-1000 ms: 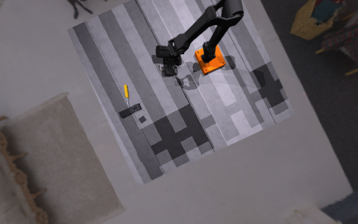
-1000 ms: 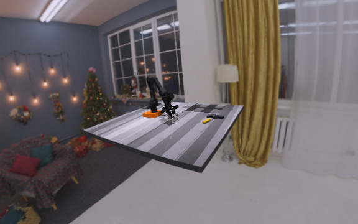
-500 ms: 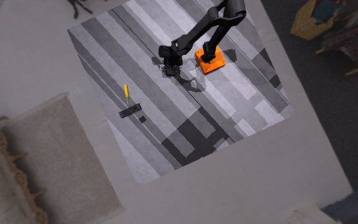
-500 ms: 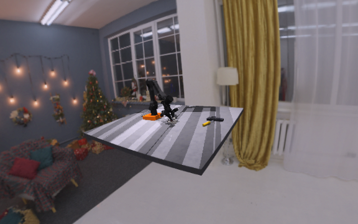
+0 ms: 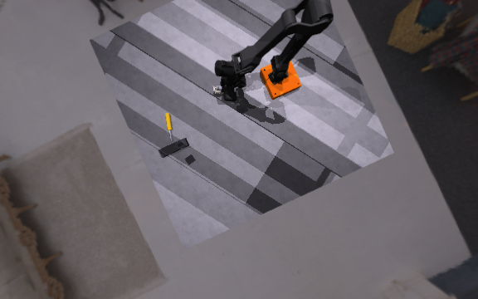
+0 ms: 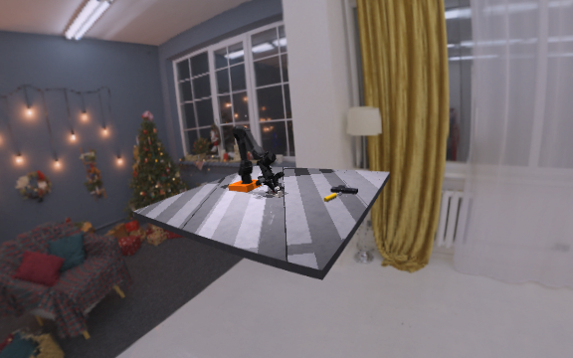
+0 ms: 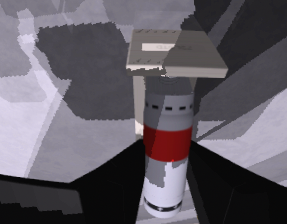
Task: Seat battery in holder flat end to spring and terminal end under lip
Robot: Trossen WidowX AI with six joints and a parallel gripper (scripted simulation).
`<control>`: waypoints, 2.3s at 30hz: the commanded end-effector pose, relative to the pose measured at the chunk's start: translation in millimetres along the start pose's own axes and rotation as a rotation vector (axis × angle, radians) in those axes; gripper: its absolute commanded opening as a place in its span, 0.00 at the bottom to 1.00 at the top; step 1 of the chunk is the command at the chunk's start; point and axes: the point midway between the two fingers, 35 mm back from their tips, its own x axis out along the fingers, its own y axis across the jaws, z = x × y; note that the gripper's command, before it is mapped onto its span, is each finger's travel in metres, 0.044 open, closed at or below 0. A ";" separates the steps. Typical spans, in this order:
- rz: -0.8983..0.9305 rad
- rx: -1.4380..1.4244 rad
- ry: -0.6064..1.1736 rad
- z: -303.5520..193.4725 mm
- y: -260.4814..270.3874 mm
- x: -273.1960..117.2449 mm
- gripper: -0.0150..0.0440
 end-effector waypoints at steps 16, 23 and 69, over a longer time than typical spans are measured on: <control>0.001 0.002 -0.045 10.5 0.7 -2.0 0.39; 0.002 0.003 -0.086 9.1 0.7 0.0 0.39; 0.010 0.012 -0.356 3.4 1.0 10.2 0.39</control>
